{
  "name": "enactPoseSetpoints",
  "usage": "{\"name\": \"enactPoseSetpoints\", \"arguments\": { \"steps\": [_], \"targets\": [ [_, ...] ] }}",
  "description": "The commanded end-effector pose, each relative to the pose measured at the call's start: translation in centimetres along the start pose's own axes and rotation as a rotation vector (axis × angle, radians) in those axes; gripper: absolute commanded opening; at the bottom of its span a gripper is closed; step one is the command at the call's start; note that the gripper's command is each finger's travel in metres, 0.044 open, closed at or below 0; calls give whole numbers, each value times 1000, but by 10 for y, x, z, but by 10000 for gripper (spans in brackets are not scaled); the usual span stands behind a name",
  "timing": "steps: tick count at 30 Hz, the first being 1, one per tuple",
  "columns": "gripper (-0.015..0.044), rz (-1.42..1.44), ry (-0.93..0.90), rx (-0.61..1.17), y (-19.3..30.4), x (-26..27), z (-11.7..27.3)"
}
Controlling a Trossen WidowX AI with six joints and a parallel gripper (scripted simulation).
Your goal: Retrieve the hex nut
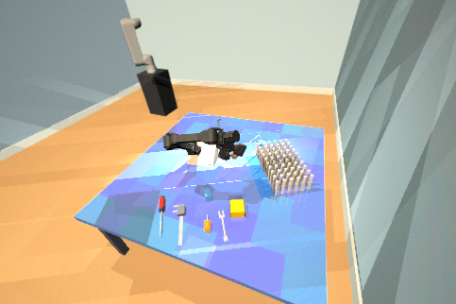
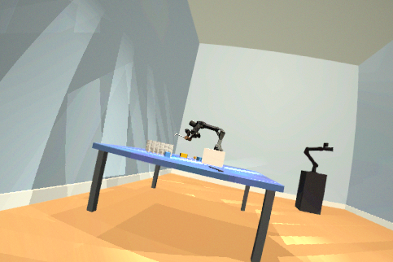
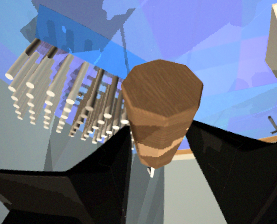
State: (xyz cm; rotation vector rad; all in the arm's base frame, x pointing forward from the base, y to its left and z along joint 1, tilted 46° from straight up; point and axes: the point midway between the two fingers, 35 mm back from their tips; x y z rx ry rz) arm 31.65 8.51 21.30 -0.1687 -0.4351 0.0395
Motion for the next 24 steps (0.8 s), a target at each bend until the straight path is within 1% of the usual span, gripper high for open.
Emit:
{"name": "enactPoseSetpoints", "arguments": {
  "steps": [1,19,24],
  "targets": [
    [0,-139,-4,5,-10,-2,6],
    [0,-745,-36,0,-57,-13,31],
    [0,-794,-39,0,-60,-14,33]
  ]
}}
Point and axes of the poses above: the point midway between the two fingers, 35 mm back from their tips, its own z axis back along the fingers, its own x axis across the jaws, y = z × x, and after that the axes turned 4 degrees about z, right-handed
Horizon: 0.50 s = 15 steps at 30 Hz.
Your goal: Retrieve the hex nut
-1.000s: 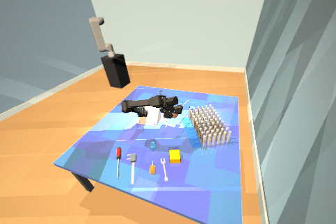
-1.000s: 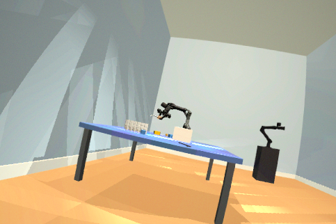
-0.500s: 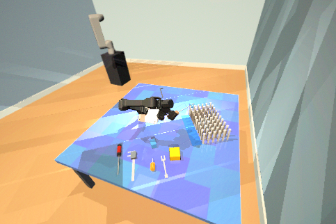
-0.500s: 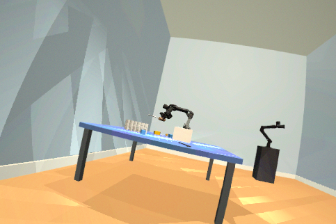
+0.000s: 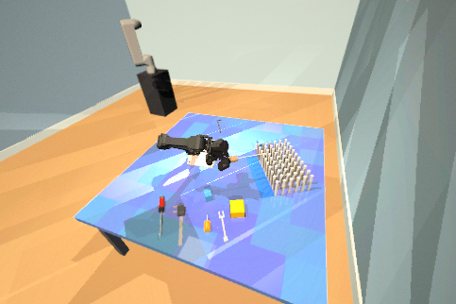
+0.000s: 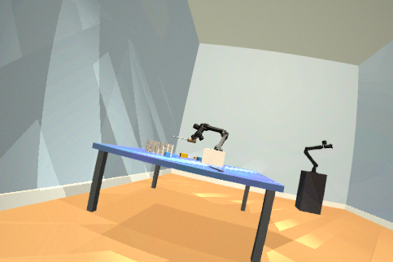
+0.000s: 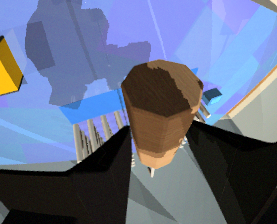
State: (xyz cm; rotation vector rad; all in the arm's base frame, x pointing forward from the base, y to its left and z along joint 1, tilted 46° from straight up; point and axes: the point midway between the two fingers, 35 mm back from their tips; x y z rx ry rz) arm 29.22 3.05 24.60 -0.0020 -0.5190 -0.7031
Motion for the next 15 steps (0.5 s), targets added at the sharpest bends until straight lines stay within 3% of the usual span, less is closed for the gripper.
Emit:
{"name": "enactPoseSetpoints", "arguments": {
  "steps": [1,15],
  "targets": [
    [0,-37,5,5,-2,-1,1],
    [0,-38,11,2,-26,18,-50]
  ]
}}
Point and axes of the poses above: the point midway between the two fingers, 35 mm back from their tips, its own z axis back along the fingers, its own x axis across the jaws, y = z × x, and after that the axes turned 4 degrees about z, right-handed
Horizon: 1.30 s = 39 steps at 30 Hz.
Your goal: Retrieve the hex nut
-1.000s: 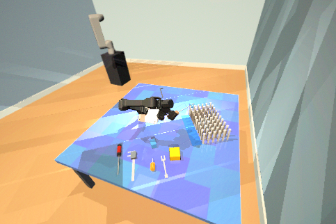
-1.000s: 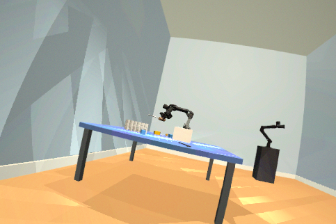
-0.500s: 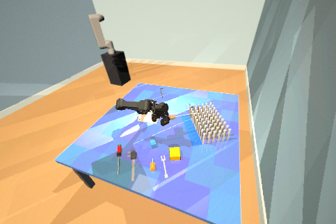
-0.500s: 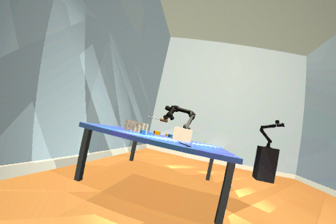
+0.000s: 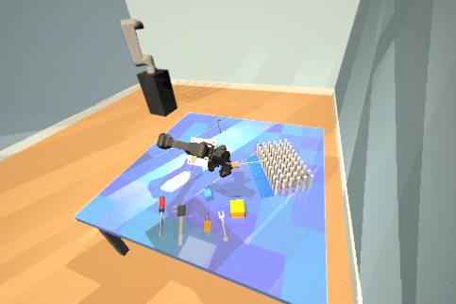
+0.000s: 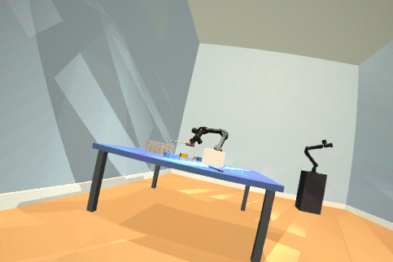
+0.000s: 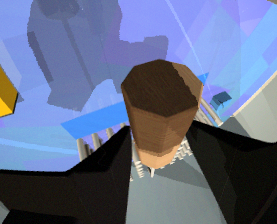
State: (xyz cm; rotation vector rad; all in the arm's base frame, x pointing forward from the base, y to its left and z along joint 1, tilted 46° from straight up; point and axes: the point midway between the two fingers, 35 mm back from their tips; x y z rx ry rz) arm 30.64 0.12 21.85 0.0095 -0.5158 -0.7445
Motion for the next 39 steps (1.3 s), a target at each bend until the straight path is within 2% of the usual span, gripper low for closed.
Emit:
{"name": "enactPoseSetpoints", "arguments": {
  "steps": [1,17,39],
  "targets": [
    [0,4,6,3,-10,5,-20],
    [0,9,-10,7,-69,24,-86],
    [0,8,-11,9,-58,26,-94]
  ]
}}
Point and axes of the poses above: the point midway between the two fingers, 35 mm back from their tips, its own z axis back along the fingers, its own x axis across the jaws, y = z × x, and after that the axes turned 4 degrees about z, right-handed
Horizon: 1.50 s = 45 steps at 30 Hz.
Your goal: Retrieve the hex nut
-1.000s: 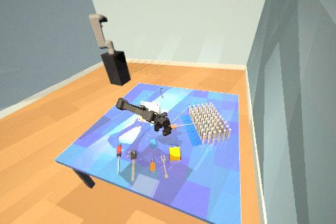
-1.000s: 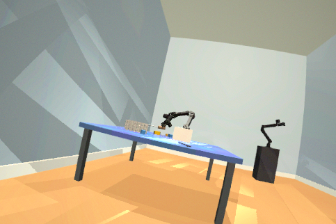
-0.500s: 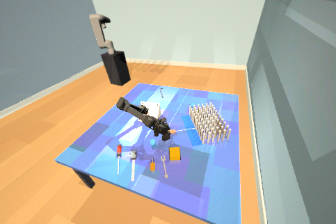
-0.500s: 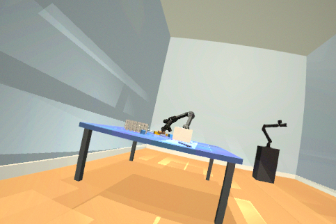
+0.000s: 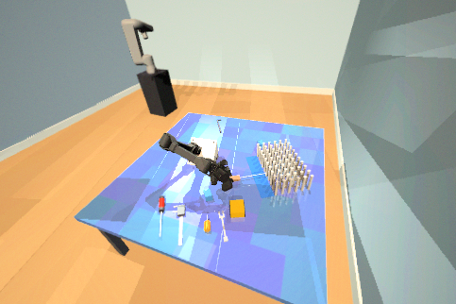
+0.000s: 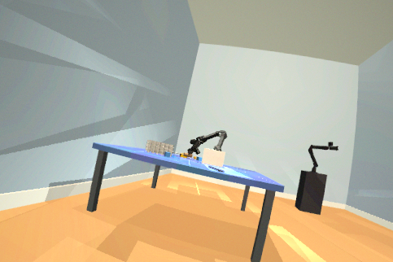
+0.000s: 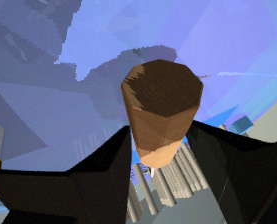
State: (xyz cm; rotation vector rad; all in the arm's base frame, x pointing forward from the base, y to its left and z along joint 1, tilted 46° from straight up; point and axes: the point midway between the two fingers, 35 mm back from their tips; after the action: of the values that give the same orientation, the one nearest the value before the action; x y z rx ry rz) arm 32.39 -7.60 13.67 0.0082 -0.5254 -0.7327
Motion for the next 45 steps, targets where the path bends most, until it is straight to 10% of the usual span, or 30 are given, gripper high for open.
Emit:
{"name": "enactPoseSetpoints", "arguments": {
  "steps": [1,45],
  "targets": [
    [0,-3,-3,4,4,1,-2],
    [0,-5,-3,6,32,5,-21]
  ]
}}
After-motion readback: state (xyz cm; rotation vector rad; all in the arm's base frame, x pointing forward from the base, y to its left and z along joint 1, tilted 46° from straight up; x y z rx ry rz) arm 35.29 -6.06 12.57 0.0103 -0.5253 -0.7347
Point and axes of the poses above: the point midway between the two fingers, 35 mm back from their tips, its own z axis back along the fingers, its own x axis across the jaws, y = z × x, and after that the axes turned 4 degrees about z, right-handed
